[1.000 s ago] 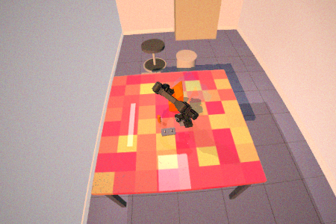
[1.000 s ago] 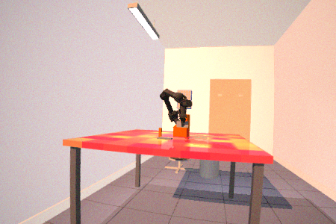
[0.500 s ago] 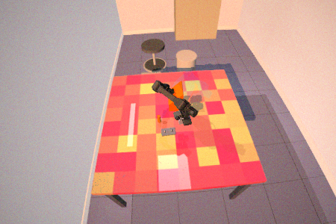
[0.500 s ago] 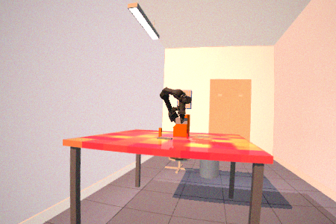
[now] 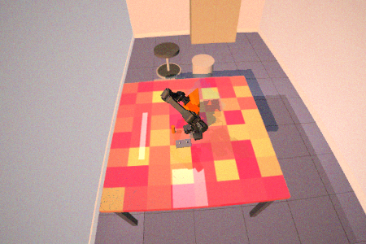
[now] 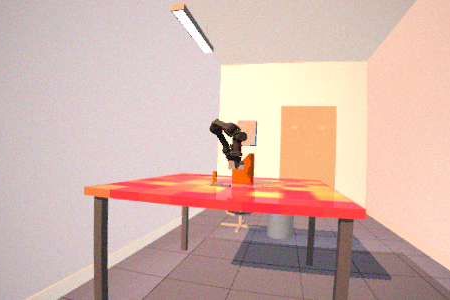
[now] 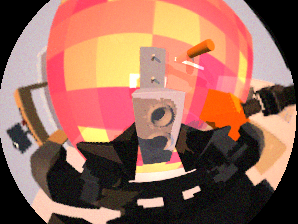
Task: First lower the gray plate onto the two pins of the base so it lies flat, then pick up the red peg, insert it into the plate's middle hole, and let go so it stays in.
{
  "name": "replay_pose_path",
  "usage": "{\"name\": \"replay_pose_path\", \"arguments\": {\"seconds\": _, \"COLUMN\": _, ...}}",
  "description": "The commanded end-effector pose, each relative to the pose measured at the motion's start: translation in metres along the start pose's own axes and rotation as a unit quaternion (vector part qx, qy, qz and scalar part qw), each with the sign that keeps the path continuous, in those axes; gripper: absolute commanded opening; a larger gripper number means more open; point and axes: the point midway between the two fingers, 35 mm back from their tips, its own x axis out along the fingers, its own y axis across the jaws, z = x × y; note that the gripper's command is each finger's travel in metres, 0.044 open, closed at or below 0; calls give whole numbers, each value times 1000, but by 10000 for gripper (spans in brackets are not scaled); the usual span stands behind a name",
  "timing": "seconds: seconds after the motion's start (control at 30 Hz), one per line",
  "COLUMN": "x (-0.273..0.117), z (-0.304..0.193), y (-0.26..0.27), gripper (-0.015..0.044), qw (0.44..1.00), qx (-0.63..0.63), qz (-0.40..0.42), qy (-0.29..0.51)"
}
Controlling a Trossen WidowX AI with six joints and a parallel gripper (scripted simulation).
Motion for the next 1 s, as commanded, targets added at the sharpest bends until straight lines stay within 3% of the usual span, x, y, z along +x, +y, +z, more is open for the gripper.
{"name": "replay_pose_path", "arguments": {"seconds": 0.0, "x": 8, "z": 14, "y": -1, "gripper": 0, "qw": 1000, "qx": 0, "qz": 0, "qy": -1}}
{"name": "replay_pose_path", "arguments": {"seconds": 0.97, "x": 53, "z": 95, "y": -17, "gripper": 0, "qw": 1000, "qx": 26, "qz": -2, "qy": -12}}
